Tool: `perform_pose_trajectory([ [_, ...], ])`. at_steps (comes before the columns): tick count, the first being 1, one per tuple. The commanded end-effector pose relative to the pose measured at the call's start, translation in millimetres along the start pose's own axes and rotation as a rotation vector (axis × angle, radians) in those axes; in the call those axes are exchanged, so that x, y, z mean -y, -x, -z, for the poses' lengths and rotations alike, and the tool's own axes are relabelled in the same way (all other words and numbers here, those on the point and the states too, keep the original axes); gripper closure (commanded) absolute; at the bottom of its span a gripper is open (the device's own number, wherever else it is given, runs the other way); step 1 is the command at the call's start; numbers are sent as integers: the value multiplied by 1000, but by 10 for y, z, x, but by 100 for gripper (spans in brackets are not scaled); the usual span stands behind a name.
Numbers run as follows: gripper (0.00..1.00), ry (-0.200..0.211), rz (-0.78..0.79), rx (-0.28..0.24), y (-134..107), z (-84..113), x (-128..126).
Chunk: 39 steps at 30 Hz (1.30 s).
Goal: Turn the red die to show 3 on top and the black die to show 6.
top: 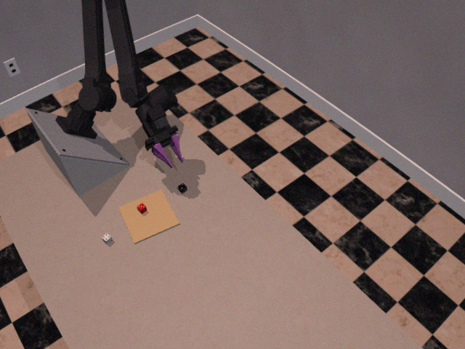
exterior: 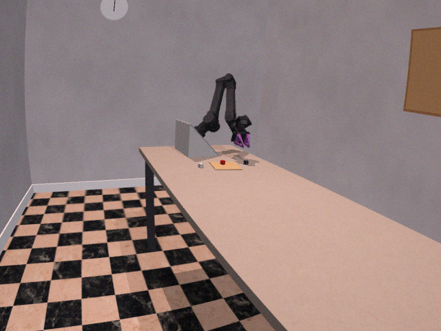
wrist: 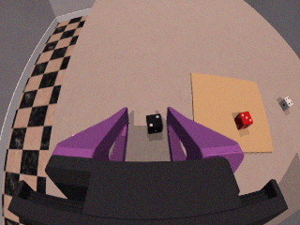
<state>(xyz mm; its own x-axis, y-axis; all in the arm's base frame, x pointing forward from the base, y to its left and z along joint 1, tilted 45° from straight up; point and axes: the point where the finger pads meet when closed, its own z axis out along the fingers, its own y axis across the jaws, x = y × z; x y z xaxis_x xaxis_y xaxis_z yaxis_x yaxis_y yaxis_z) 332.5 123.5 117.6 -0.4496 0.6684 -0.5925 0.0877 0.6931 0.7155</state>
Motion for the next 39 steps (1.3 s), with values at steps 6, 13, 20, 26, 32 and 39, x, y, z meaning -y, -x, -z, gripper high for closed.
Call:
perform_pose_trajectory([
  [6,65,-2,22,7,247,31,-102],
  [13,65,-9,27,-46,267,-7,-95],
  [20,65,-16,28,-240,364,-70,-77],
  [26,65,-6,16,-571,535,-156,-75],
  [32,65,-9,30,-749,570,-211,-83],
  [39,65,-24,19,-969,721,-270,-2],
])
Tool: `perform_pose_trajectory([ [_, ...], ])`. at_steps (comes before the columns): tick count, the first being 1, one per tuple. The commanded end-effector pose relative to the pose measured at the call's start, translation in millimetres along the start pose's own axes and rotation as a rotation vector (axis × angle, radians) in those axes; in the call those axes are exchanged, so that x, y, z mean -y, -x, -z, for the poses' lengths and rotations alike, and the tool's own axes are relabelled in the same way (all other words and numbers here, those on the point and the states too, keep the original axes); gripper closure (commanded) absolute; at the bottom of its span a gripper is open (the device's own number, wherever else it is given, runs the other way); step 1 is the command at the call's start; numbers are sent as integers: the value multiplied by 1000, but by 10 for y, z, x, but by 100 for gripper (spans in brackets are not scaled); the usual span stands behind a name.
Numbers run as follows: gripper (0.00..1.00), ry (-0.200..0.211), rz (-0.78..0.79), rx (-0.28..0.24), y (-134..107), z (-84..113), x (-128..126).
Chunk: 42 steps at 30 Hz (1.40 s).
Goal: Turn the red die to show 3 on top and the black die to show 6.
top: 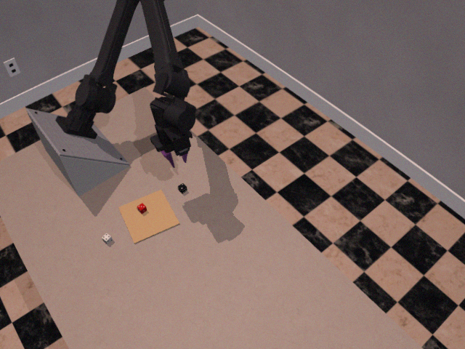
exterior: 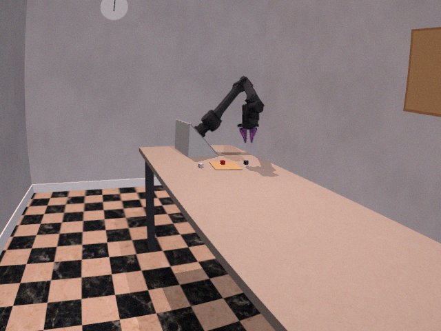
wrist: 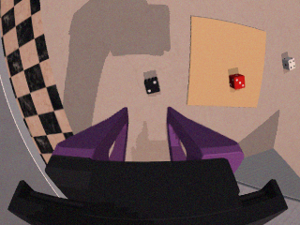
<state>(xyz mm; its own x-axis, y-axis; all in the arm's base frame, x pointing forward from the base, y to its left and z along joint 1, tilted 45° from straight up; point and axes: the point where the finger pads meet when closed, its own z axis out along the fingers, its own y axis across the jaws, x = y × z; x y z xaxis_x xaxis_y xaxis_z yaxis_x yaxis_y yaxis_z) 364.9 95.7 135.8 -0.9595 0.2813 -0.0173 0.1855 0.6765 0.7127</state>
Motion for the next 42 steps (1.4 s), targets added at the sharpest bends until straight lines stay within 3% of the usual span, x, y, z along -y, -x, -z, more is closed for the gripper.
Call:
perform_pose_trajectory([
  [1,65,-27,105,-111,284,143,-51],
  [4,65,-28,127,-193,243,69,-132],
  [8,65,-28,112,-194,292,124,-79],
  [9,0,-27,116,-190,291,138,-93],
  [19,0,-26,124,-183,276,167,-121],
  [21,0,-26,139,-210,117,4,-55],
  [26,0,-8,270,-213,-52,-320,-18],
  [30,0,-7,266,-197,-20,-296,34],
  [31,65,-7,265,-182,43,-255,30],
  [34,65,-5,279,-168,122,-224,-30],
  [36,65,-4,299,-189,58,-296,-96],
  [42,65,-4,293,-184,76,-277,-78],
])
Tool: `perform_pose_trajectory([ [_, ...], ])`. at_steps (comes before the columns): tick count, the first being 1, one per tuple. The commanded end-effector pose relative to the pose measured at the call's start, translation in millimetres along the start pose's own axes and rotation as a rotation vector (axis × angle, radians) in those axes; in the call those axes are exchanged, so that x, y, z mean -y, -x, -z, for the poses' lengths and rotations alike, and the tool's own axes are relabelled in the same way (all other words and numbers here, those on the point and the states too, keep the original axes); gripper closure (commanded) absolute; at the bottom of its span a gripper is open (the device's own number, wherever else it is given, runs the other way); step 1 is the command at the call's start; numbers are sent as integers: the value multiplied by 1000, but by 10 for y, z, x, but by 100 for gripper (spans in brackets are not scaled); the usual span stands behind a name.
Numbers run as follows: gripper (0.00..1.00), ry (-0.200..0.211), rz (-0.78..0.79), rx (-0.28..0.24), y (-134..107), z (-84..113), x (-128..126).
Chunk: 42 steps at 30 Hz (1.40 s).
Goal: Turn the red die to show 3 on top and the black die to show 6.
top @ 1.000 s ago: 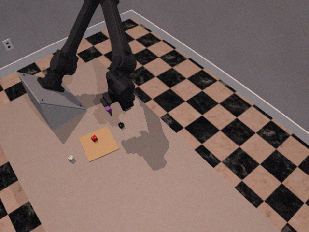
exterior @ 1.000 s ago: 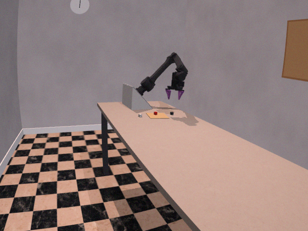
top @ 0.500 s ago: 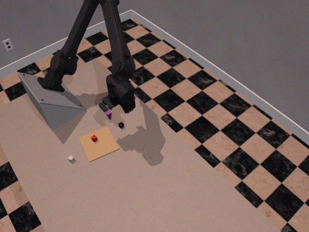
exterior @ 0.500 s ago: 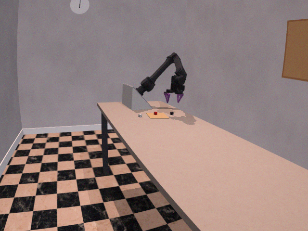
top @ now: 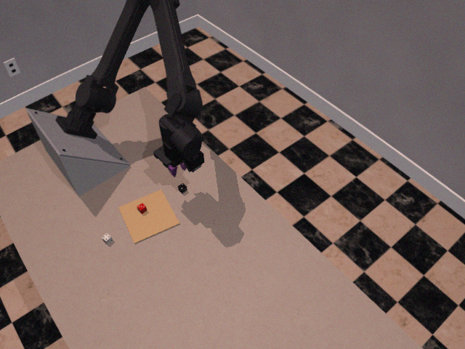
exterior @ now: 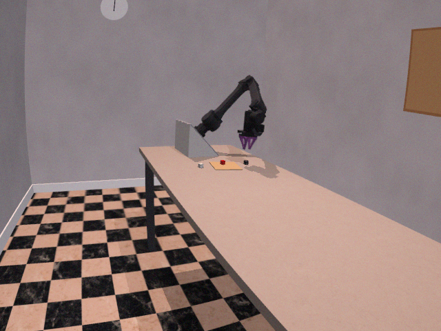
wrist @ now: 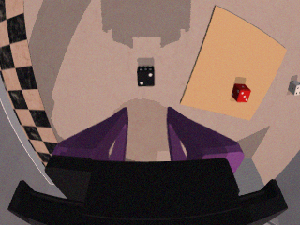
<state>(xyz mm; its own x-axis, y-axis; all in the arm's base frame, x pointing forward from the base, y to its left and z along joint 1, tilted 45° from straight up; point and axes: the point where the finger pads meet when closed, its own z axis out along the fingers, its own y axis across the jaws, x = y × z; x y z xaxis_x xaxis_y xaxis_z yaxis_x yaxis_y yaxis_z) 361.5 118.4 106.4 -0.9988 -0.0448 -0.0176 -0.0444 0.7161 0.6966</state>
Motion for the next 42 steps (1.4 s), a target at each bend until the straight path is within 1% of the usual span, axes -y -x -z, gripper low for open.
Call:
perform_pose_trajectory([
  [1,65,0,59,50,182,121,-95],
  [26,65,1,59,47,175,110,-97],
  [31,65,2,42,28,114,27,-87],
  [34,65,3,13,16,55,-27,-22],
  [42,65,3,12,5,39,-120,-21],
])
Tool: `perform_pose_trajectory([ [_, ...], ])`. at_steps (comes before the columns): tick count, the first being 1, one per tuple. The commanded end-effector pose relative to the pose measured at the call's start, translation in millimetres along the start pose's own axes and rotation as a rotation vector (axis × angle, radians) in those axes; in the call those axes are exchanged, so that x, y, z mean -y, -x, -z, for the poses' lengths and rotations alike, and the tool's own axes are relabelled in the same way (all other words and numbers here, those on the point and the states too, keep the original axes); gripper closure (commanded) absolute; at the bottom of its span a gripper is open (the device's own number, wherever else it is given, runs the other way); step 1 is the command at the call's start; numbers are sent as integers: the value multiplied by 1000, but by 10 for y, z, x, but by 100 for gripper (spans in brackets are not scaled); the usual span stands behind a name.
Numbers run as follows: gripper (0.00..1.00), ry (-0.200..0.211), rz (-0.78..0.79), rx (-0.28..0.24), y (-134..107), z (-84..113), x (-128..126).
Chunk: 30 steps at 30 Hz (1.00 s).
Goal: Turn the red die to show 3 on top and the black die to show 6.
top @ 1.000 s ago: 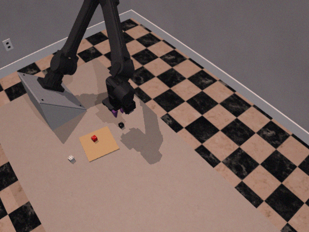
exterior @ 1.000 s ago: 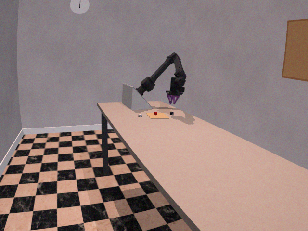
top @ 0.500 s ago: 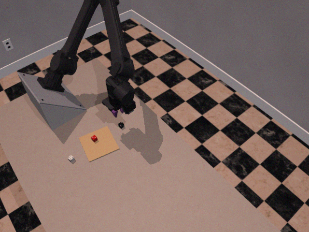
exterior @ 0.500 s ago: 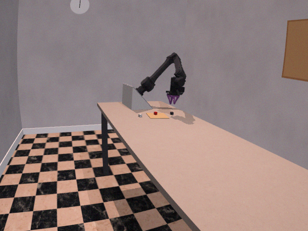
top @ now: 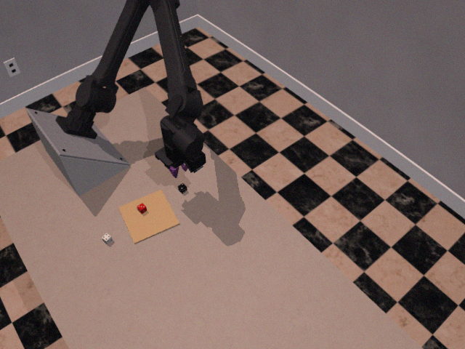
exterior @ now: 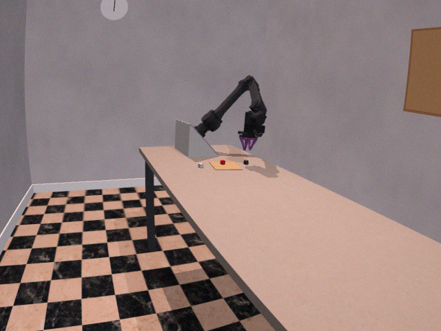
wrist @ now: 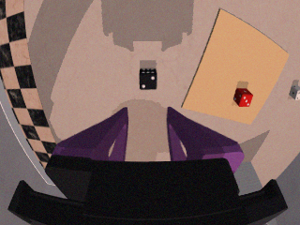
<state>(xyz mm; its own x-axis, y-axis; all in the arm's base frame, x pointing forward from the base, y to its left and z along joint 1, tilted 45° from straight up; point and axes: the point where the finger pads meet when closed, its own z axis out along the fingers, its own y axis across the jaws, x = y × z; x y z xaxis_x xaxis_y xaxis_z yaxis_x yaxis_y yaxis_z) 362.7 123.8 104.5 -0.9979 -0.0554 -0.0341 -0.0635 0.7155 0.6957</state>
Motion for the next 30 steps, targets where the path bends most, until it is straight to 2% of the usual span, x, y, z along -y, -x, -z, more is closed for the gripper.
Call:
perform_pose_trajectory([
  [1,65,4,-7,1,24,-81,4],
  [10,65,4,-7,1,22,-214,4],
  [13,65,3,-22,14,45,-179,58],
  [15,65,3,-8,0,21,-263,5],
  [27,65,1,-8,0,18,-434,8],
  [30,65,1,-15,11,49,-405,37],
])
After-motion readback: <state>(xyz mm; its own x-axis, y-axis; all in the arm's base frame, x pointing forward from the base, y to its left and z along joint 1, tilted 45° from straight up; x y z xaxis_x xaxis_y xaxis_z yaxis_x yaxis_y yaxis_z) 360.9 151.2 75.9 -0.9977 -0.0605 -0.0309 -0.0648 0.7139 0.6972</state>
